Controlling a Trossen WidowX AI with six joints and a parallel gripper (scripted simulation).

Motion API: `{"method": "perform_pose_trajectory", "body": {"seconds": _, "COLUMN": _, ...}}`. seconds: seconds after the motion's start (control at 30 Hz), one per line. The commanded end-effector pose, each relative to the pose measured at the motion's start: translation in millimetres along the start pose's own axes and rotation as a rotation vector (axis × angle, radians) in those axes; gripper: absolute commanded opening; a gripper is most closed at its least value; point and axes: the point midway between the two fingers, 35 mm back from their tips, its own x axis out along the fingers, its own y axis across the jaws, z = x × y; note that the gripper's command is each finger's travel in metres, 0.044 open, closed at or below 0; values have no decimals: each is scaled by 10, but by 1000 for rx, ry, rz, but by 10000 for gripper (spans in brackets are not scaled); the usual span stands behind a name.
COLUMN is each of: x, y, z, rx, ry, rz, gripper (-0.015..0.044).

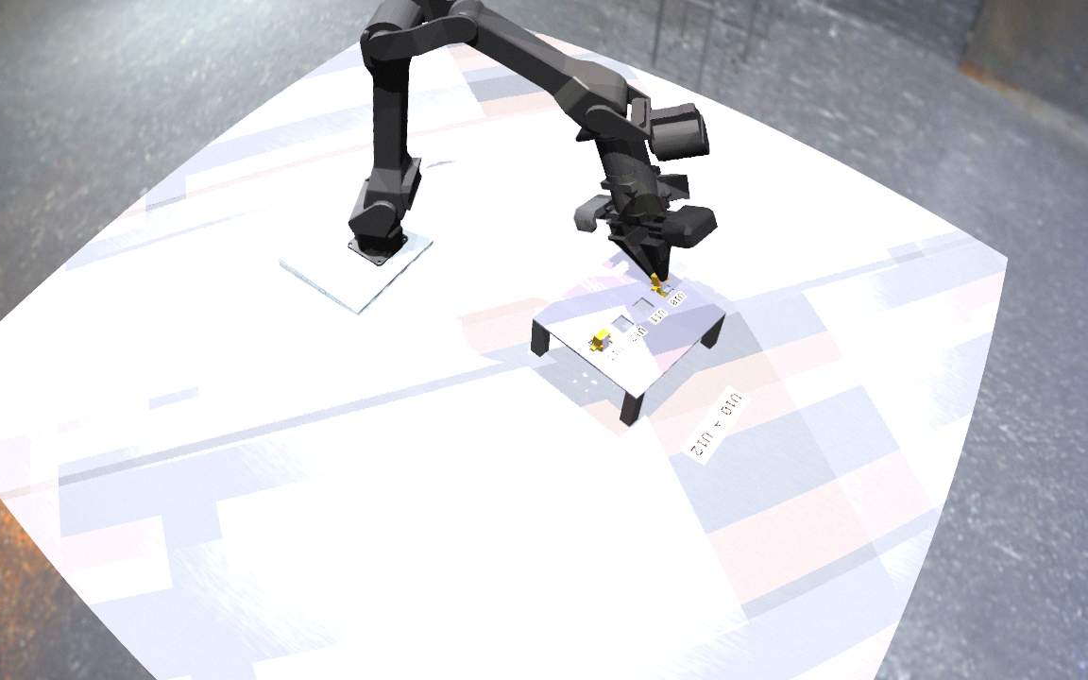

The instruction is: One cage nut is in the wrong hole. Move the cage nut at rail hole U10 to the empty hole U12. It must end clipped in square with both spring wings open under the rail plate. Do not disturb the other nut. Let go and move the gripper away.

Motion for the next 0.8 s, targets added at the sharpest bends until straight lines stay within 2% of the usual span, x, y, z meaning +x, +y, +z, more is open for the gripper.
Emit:
{"method": "perform_pose_trajectory", "body": {"seconds": 0.0, "x": -25, "y": -20, "z": -4, "rx": 9, "ry": -1, "rz": -14, "gripper": 33}}
{"method": "perform_pose_trajectory", "body": {"seconds": 0.77, "x": -20, "y": -43, "z": -3, "rx": 9, "ry": -1, "rz": -5, "gripper": 33}}
